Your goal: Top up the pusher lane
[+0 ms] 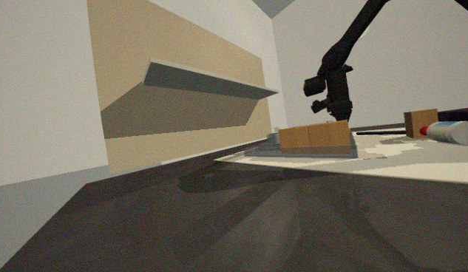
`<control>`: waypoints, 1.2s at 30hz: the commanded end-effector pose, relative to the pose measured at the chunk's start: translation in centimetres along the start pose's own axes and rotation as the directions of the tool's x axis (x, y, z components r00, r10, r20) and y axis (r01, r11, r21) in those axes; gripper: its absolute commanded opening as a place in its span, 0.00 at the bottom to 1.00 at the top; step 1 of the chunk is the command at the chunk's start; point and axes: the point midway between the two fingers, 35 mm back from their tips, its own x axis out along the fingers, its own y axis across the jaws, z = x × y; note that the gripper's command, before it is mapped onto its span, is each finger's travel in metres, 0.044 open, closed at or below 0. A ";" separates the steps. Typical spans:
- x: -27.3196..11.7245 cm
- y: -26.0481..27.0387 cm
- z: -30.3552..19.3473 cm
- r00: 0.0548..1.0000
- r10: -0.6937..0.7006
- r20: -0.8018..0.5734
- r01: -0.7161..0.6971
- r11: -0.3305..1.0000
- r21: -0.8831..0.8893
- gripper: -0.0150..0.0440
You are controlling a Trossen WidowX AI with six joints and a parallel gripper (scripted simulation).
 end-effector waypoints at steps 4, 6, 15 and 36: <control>0.0 0.0 0.0 1.000 0.001 -0.001 -0.001 1.000 0.000 0.34; 0.0 0.0 0.0 1.000 0.001 -0.001 -0.001 1.000 0.000 0.43; 0.0 0.0 0.0 1.000 0.001 -0.001 -0.001 1.000 0.000 0.72; -2.2 -0.1 -2.5 1.000 0.001 -0.003 -0.001 1.000 0.000 0.72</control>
